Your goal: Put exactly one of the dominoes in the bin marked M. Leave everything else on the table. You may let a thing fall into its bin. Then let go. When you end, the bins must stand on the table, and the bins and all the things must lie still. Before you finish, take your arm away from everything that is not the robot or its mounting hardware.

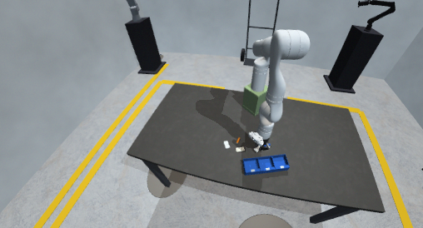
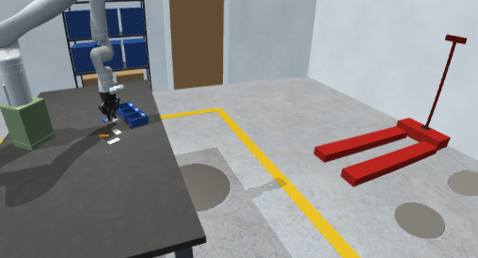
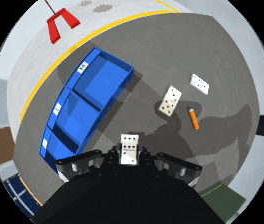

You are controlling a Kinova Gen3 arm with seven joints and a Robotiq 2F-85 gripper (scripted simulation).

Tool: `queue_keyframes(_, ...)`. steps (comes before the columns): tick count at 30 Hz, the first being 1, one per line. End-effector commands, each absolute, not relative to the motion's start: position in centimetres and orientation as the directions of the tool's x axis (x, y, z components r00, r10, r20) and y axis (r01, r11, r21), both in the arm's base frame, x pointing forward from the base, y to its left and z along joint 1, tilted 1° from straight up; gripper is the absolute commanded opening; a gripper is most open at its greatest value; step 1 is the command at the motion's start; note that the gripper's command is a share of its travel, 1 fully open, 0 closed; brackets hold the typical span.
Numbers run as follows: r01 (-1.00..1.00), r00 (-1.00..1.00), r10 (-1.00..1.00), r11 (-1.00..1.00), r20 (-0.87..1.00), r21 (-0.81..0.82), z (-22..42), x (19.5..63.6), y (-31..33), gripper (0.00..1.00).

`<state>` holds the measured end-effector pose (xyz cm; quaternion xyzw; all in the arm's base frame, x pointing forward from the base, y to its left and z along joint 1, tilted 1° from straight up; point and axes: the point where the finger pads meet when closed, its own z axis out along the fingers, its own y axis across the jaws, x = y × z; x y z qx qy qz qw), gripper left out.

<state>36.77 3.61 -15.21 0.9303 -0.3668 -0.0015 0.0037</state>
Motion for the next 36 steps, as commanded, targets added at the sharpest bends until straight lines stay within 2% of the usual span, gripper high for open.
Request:
queue_keyframes(1,-0.673,0.739,-0.673,-0.739,0.011,-0.001,-13.7,37.4,4.0,0.21)
queue_keyframes(11,-0.673,0.739,-0.673,-0.739,0.011,-0.001,-11.0,37.4,4.1,0.21)
queue_keyframes(33,-0.673,0.739,-0.673,-0.739,0.011,-0.001,-11.1,37.4,4.0,0.21)
queue_keyframes(36,-0.673,0.739,-0.673,-0.739,0.011,-0.001,-11.1,39.0,3.4,0.21)
